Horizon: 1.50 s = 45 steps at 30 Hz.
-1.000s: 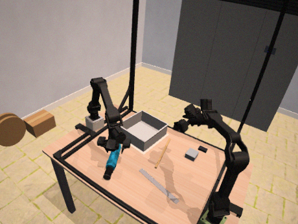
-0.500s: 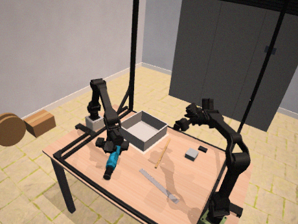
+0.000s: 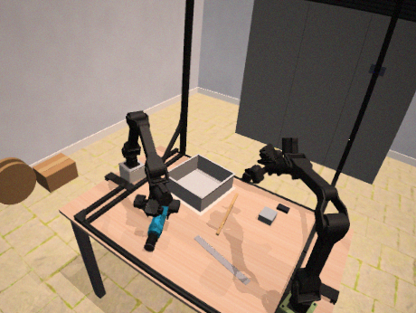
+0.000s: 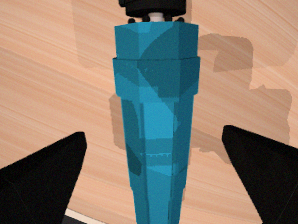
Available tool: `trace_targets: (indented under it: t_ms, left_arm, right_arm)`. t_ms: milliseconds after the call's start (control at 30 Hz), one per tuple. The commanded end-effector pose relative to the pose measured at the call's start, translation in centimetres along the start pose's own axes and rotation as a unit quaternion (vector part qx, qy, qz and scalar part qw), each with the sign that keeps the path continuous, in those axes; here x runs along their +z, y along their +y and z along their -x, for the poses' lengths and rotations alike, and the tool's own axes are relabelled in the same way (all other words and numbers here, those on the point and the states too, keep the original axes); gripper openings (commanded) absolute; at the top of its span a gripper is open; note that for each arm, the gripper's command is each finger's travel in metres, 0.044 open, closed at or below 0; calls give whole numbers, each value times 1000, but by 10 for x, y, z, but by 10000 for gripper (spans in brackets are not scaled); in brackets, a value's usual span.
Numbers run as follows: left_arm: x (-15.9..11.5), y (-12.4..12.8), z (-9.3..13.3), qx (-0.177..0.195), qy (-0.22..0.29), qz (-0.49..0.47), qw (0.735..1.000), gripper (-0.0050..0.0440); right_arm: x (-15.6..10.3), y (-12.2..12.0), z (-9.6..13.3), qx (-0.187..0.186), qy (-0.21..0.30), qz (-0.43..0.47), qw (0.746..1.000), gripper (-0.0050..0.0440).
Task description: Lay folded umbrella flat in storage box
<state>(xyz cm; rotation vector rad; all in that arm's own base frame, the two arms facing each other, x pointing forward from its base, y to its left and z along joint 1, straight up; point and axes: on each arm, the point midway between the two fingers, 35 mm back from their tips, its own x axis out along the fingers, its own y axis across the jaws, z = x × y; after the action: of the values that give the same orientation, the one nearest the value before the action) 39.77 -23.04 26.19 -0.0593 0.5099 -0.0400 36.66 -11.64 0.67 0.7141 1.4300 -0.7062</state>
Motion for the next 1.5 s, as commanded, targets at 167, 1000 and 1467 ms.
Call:
trace_targets:
  t_ms: [167, 1000, 1467]
  left_arm:
    - [-1, 0, 1, -1, 1, -4, 1000, 400]
    - [-1, 0, 1, -1, 1, -4, 1000, 400]
    - [-1, 0, 1, -1, 1, -4, 1000, 400]
  right_arm:
    - [-3, -3, -20, -7, 8, -1, 1000, 400]
    - [-4, -4, -58, -7, 8, -1, 1000, 400]
    - [-5, -4, -61, -7, 8, -1, 1000, 328]
